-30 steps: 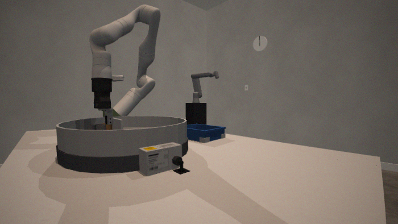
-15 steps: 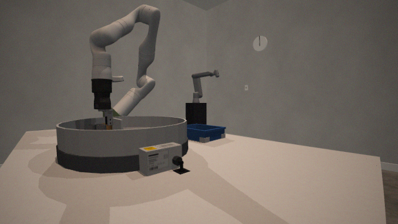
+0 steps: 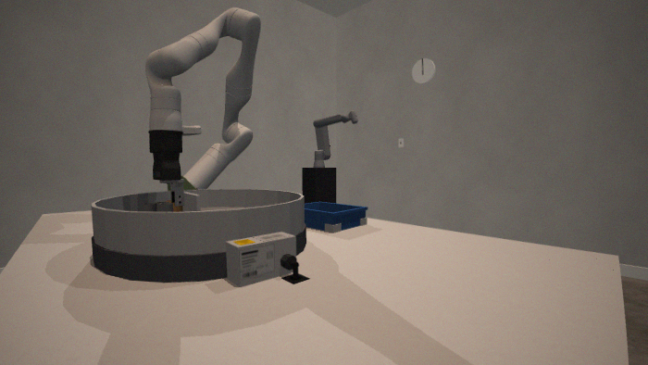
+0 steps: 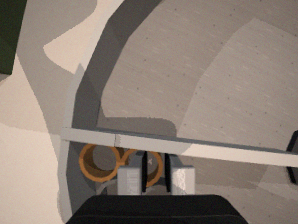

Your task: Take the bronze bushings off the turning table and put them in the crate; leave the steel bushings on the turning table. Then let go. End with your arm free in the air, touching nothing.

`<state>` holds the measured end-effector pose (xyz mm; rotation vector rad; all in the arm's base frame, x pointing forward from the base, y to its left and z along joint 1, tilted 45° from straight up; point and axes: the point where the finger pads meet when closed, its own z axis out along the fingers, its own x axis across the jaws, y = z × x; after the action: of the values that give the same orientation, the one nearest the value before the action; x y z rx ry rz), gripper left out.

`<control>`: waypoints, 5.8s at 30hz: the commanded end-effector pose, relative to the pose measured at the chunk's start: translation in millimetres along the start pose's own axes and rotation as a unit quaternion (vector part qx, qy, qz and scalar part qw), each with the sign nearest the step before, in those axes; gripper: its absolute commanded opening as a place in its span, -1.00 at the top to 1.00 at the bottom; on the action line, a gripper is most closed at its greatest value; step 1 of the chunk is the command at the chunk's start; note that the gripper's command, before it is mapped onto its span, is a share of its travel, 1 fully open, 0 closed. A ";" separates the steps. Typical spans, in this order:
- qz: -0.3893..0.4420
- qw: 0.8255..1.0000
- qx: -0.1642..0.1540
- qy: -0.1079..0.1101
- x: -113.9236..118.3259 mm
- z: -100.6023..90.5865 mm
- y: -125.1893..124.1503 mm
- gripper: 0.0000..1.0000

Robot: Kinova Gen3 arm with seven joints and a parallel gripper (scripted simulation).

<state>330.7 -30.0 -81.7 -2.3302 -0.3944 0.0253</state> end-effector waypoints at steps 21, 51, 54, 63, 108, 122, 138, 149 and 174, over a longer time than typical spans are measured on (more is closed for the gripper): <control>0.000 1.000 -0.001 0.001 0.3 7.3 0.5 0.21; 0.000 1.000 -0.001 0.001 0.3 12.7 0.5 0.21; 0.000 1.000 -0.001 0.001 0.3 12.7 0.5 1.00; 0.000 1.000 -0.001 0.001 0.3 12.7 0.5 1.00; 0.000 1.000 -0.001 0.001 1.0 12.6 0.5 1.00; 0.000 1.000 -0.001 0.001 1.0 8.1 0.4 1.00; 0.000 1.000 -0.001 0.001 1.0 2.2 0.4 1.00; 0.000 1.000 -0.001 0.001 1.0 -2.3 0.4 1.00; 0.000 1.000 -0.001 0.001 0.9 -15.7 0.4 1.00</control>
<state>332.9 -37.9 -73.2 -2.3290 -0.3939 0.0266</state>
